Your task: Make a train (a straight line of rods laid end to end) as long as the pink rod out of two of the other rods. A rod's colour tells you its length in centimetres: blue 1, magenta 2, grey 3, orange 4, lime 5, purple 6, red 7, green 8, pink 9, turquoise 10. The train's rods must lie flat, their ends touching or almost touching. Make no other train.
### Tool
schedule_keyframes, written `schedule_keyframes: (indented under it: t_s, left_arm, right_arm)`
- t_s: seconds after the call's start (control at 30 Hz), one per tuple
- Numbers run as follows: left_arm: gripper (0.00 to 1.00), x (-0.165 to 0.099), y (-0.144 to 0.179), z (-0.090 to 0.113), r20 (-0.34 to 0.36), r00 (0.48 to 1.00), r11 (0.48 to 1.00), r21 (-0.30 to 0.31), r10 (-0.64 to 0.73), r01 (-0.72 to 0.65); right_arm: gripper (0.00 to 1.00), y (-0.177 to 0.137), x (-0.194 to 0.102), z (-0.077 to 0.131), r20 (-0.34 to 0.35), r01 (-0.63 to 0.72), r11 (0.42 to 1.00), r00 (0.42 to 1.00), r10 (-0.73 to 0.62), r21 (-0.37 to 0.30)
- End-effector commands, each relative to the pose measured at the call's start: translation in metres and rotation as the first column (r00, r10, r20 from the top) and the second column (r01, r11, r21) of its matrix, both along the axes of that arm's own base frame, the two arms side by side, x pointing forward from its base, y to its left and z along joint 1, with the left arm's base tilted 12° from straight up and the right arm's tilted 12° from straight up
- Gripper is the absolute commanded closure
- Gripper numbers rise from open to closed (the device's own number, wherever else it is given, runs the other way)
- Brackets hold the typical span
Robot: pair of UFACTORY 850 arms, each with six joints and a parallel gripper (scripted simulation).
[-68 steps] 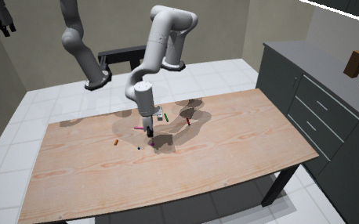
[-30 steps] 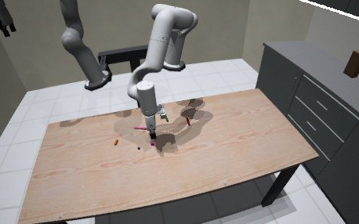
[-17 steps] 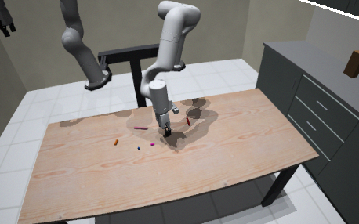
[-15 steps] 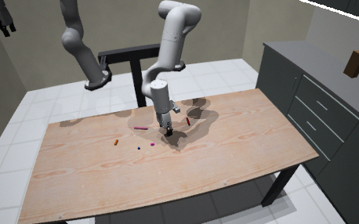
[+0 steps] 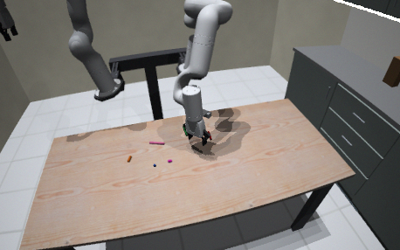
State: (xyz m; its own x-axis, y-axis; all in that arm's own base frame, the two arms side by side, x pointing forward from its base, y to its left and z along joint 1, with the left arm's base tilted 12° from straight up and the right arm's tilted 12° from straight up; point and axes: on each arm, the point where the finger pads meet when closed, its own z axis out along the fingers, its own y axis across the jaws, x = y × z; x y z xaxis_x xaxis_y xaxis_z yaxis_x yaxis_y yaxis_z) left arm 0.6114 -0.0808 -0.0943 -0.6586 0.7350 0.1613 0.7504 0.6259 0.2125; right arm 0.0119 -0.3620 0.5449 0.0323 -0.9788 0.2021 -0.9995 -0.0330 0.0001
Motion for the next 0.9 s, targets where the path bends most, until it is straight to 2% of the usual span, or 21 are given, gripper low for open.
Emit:
schedule_keyframes:
  t_s: [0.0, 0.2, 0.43, 0.5, 0.7, 0.87]
  left_arm:
    - [0.00, -0.013, 0.023, 0.003, 0.090, 0.986, 0.990, -0.004, 0.141, -0.141]
    - [0.00, -0.030, 0.044, 0.005, 0.119, 0.950, 0.958, -0.036, 0.287, -0.285]
    - [0.00, -0.056, 0.068, 0.007, 0.139, 0.872, 0.883, -0.086, 0.469, -0.462]
    - [0.00, -0.056, 0.068, 0.007, 0.139, 0.872, 0.883, -0.086, 0.469, -0.462]
    - [0.00, -0.086, 0.087, 0.009, 0.135, 0.763, 0.775, -0.134, 0.632, -0.618]
    - [0.00, -0.101, 0.095, 0.011, 0.128, 0.705, 0.716, -0.152, 0.697, -0.681]
  right_arm:
    - [0.00, 0.000, 0.000, 0.001, 0.000, 0.000, 1.000, 1.000, 0.000, -0.002]
    - [0.00, 0.000, 0.000, 0.001, 0.000, 0.000, 1.000, 1.000, 0.000, -0.002]
    - [0.00, 0.000, 0.000, 0.001, 0.000, 0.000, 1.000, 1.000, 0.000, -0.002]
    - [0.00, 0.000, 0.000, 0.001, 0.000, 0.000, 1.000, 1.000, 0.000, -0.002]
    - [0.00, 0.000, 0.000, 0.001, 0.000, 0.000, 1.000, 1.000, 0.000, -0.002]
    - [0.00, 0.000, 0.000, 0.001, 0.000, 0.000, 1.000, 1.000, 0.000, -0.002]
